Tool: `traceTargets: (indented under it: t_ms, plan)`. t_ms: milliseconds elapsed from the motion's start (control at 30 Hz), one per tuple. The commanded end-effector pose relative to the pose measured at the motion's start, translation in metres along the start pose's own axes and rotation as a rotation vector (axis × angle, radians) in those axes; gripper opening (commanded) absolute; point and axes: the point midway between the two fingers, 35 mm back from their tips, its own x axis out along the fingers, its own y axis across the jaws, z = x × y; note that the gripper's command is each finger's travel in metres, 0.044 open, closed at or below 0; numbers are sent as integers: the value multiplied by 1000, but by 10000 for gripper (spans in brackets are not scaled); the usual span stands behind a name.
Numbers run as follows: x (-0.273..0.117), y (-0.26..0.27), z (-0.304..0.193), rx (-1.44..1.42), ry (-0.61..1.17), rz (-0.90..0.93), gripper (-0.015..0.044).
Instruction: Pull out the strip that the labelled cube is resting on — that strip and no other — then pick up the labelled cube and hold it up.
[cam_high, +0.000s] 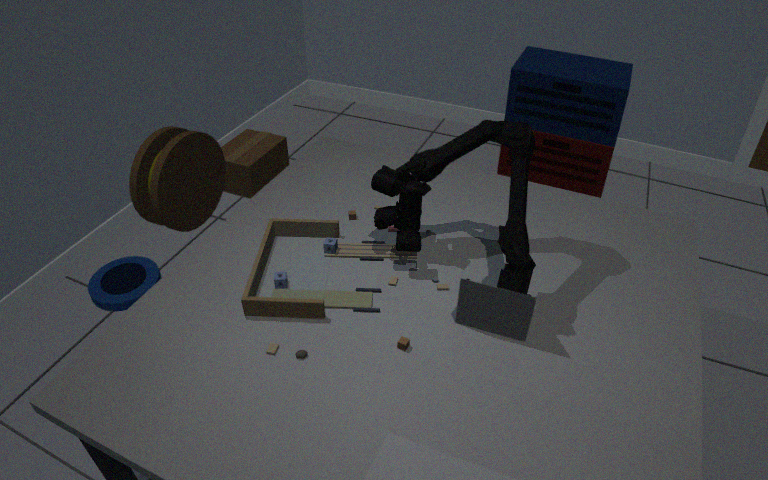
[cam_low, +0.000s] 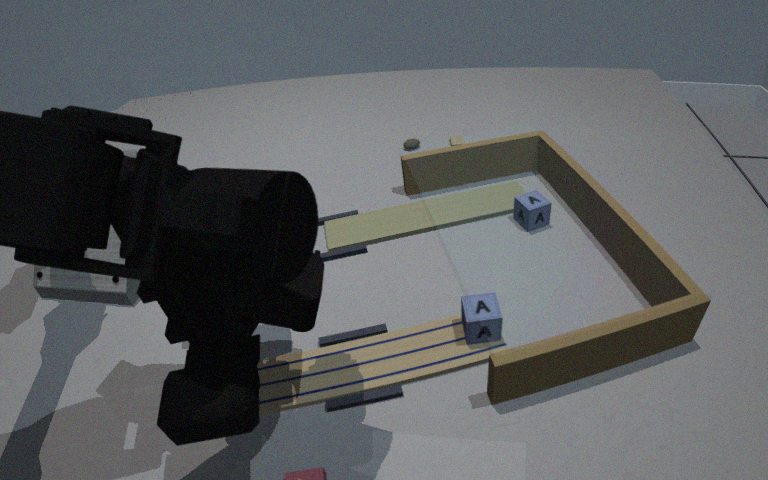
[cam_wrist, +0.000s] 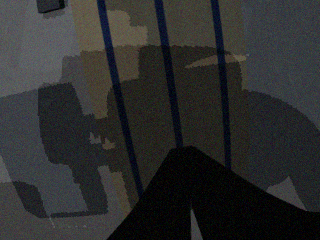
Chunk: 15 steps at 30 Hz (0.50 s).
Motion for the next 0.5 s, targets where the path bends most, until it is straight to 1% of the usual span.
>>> traceTargets:
  t_ms: [0,467]
  plan:
    - [6,1,-15,-4,28,9,0]
    - [6,1,-34,-4,28,9,0]
